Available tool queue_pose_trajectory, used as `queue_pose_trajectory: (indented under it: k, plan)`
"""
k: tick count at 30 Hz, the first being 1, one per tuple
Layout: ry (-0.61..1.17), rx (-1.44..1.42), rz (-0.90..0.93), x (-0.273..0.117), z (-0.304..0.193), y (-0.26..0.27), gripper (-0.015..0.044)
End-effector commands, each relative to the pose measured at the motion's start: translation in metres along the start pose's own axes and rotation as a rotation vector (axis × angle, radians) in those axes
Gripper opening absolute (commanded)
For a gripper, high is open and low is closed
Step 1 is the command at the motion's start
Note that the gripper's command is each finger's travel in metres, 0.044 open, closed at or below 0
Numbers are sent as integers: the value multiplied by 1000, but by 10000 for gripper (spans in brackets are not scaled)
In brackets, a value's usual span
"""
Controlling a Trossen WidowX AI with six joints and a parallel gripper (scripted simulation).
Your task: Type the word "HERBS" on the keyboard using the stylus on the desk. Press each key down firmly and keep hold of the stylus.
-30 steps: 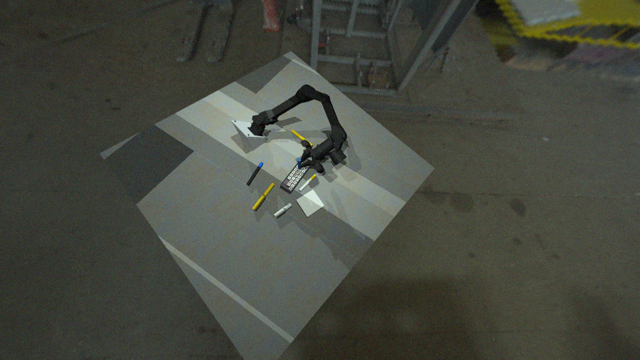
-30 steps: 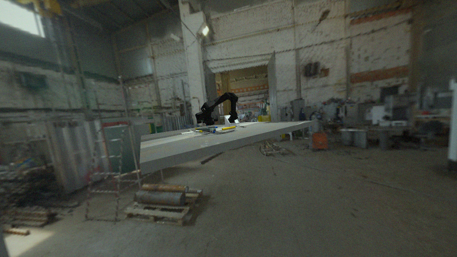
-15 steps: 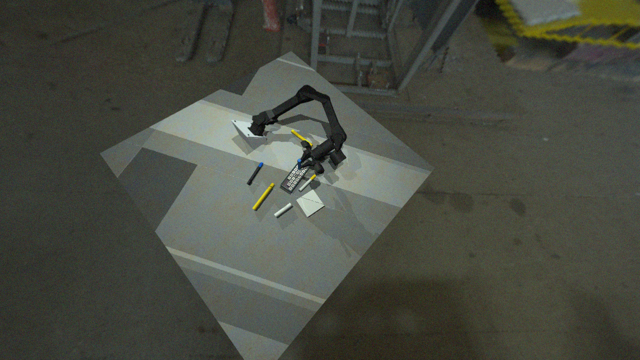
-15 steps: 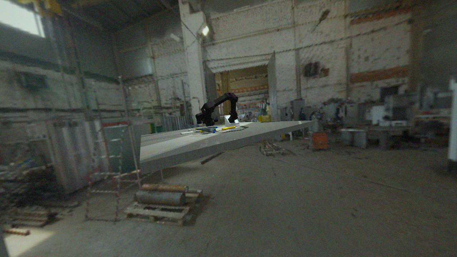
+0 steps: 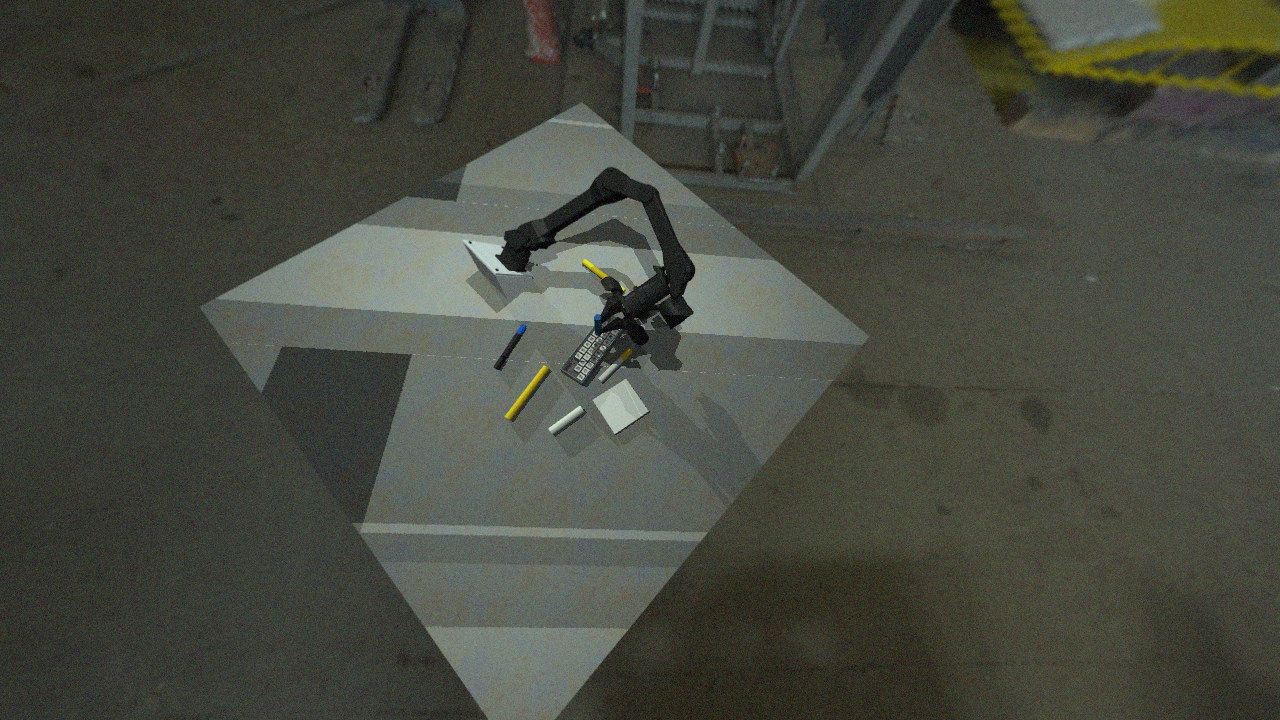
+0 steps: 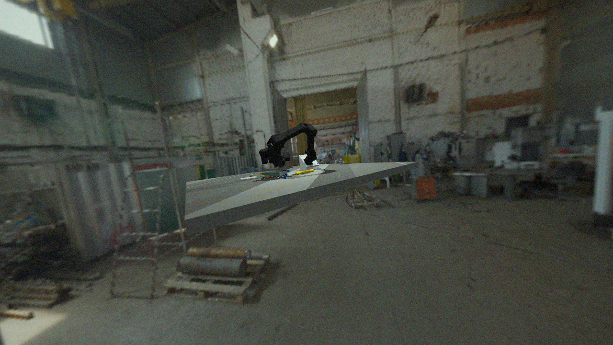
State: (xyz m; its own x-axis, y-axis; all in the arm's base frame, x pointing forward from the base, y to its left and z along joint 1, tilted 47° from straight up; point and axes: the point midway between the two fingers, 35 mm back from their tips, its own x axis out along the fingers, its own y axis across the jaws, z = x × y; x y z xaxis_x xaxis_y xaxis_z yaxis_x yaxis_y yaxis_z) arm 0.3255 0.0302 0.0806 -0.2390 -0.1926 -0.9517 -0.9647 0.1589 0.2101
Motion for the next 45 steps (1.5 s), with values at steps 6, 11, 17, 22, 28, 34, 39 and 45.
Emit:
queue_pose_trajectory:
  k: [6, 11, 17, 22, 28, 34, 39, 45]
  plan:
    - [3, 4, -11, -11, -16, -1, 81]
    - [-3, 7, -8, -9, -14, 0, 78]
    - [-1, 6, -9, -2, -19, -3, 0]
    - [2, 5, -10, 18, -34, -7, 0]
    - [5, 4, -10, 34, -46, -9, 0]
    - [5, 4, -10, 39, -37, -9, 0]
    - [4, 4, -10, 44, -28, -9, 0]
    - [4, 4, -10, 45, -27, -9, 53]
